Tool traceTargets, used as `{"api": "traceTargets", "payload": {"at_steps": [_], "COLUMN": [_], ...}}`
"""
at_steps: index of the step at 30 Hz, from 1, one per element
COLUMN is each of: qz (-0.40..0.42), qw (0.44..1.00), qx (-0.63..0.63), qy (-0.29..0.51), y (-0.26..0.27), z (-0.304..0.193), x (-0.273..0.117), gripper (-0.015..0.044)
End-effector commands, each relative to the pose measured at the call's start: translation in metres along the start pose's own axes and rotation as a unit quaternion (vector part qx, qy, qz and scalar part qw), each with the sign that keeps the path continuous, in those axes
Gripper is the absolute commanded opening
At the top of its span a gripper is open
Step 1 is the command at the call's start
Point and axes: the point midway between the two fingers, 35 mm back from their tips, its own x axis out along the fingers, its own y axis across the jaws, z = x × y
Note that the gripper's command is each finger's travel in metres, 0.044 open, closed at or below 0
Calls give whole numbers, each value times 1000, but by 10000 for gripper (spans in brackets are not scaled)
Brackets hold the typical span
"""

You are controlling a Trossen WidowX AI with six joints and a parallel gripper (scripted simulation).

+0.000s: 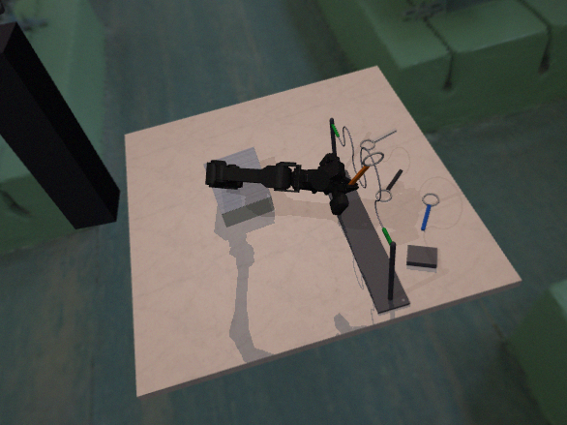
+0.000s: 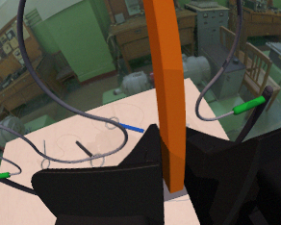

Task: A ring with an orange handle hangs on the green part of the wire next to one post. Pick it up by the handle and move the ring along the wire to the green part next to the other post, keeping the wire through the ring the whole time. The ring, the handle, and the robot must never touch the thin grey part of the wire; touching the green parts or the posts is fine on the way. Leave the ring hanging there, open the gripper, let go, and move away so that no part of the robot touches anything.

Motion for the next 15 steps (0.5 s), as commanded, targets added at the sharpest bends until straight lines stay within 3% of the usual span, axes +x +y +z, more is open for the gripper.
{"api": "traceTargets", "payload": {"at_steps": [1,15], "qz": [-14,-59], "qw": [1000,994], "qx": [-20,-95], "qy": [-3,-13], "y": [-2,-7], "z": [0,0], "x": [-3,-2], "gripper": [-150,-150]}}
